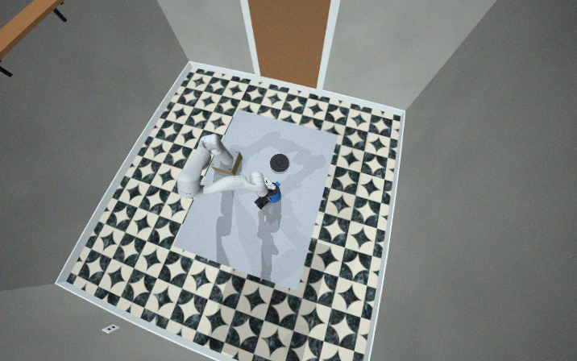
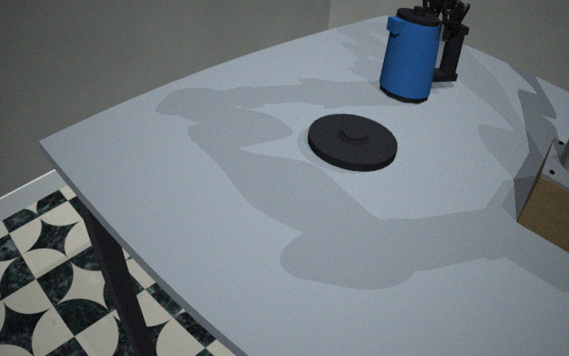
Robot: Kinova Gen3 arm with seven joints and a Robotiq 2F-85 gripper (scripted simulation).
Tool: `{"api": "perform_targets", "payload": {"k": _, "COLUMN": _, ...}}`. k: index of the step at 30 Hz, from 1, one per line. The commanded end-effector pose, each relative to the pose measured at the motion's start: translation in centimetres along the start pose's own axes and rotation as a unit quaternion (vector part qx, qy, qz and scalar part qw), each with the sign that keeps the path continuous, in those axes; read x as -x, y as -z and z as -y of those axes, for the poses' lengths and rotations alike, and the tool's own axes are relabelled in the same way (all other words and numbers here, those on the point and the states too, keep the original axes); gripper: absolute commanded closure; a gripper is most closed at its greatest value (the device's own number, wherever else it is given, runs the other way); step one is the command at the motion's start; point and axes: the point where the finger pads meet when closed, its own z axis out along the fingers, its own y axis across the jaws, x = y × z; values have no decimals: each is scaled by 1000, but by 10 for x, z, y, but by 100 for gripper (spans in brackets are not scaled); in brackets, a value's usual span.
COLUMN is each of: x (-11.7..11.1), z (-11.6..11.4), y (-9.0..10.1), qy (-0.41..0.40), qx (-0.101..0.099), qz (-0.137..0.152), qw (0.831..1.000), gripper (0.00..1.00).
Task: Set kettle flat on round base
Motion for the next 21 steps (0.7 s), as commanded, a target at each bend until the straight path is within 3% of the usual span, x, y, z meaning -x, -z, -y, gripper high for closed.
{"api": "perform_targets", "payload": {"k": 1, "x": 1, "z": -1, "y": 4, "qy": -1, "qx": 2, "qz": 1, "qw": 1000, "gripper": 100}}
{"api": "perform_targets", "payload": {"k": 21, "x": 1, "z": -1, "y": 34, "qy": -1, "qx": 2, "qz": 1, "qw": 1000, "gripper": 100}}
